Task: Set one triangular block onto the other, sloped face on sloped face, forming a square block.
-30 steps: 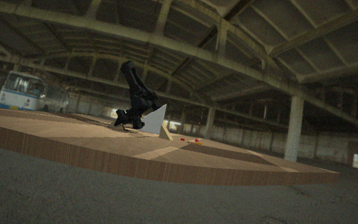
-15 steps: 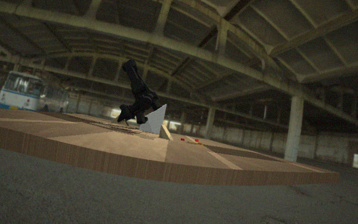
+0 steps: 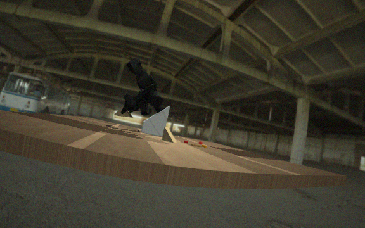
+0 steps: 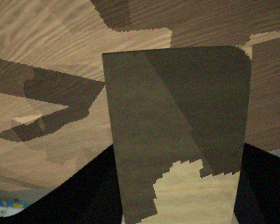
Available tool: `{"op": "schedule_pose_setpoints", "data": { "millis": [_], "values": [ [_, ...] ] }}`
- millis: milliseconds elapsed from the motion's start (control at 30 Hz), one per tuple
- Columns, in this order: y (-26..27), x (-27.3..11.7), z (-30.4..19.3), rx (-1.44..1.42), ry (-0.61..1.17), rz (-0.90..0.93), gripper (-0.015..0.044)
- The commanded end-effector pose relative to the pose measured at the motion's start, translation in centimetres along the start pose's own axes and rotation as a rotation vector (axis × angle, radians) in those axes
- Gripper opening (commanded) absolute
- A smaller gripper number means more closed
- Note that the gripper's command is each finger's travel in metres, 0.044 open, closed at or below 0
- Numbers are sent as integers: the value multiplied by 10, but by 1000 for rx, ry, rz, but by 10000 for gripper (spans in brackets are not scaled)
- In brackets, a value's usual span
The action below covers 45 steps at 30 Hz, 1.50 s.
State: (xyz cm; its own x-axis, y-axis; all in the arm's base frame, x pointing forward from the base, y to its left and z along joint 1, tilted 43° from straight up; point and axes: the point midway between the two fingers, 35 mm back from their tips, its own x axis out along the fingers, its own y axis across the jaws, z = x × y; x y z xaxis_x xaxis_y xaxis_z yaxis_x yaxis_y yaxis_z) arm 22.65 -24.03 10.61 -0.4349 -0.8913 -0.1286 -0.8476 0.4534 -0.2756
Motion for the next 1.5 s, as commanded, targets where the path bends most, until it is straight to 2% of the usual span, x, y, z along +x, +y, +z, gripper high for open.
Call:
{"op": "schedule_pose_setpoints", "data": {
  "millis": [0,333,1467],
  "values": [
    [-1,-10,-17,12,3,3,0],
    [-1,-10,-17,37,1,6,0],
    [21,1,-23,1104,-87,287,0]
  ]
}}
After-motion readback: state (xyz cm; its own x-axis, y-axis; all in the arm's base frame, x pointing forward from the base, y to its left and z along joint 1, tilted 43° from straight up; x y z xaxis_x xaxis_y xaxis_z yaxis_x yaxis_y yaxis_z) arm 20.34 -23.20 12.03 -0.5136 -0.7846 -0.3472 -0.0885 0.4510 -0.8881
